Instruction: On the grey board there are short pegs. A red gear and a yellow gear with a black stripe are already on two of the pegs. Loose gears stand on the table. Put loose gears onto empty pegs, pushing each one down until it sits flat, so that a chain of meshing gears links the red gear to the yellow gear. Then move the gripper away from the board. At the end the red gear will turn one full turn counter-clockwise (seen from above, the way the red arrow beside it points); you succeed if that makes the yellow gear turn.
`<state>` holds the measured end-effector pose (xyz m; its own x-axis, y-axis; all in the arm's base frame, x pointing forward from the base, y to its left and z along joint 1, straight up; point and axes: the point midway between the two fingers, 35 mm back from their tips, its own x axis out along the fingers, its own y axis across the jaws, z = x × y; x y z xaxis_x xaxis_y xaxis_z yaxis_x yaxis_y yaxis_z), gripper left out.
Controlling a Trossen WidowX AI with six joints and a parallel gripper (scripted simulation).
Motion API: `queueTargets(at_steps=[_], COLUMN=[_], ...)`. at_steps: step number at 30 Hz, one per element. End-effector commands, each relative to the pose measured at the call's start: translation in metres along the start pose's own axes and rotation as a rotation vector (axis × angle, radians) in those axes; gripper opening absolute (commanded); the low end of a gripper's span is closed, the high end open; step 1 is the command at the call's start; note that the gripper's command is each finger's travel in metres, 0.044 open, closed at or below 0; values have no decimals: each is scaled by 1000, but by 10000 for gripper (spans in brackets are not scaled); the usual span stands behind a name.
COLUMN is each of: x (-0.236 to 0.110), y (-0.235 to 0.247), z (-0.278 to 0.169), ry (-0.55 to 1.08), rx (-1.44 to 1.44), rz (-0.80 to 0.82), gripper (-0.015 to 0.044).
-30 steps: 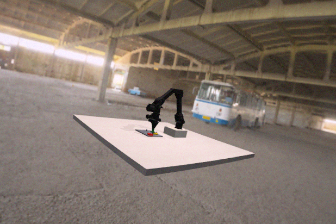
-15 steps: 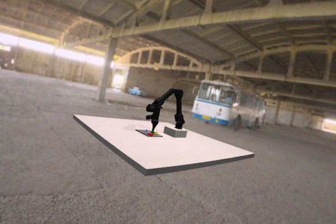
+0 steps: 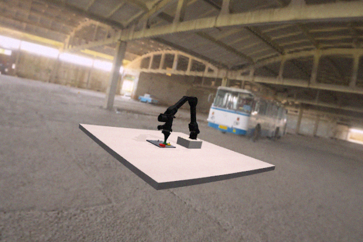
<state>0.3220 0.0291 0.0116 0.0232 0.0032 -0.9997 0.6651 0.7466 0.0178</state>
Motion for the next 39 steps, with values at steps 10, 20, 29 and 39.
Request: queueTargets(at_steps=[10,20,29,39], x=[2,4,5,7], y=[-1,0,-1,0], z=[1,-1,0,0], ry=[1,1,1,1], rx=[289,99,-148,-154], rz=[0,0,0,0], gripper=[0,0,0,0])
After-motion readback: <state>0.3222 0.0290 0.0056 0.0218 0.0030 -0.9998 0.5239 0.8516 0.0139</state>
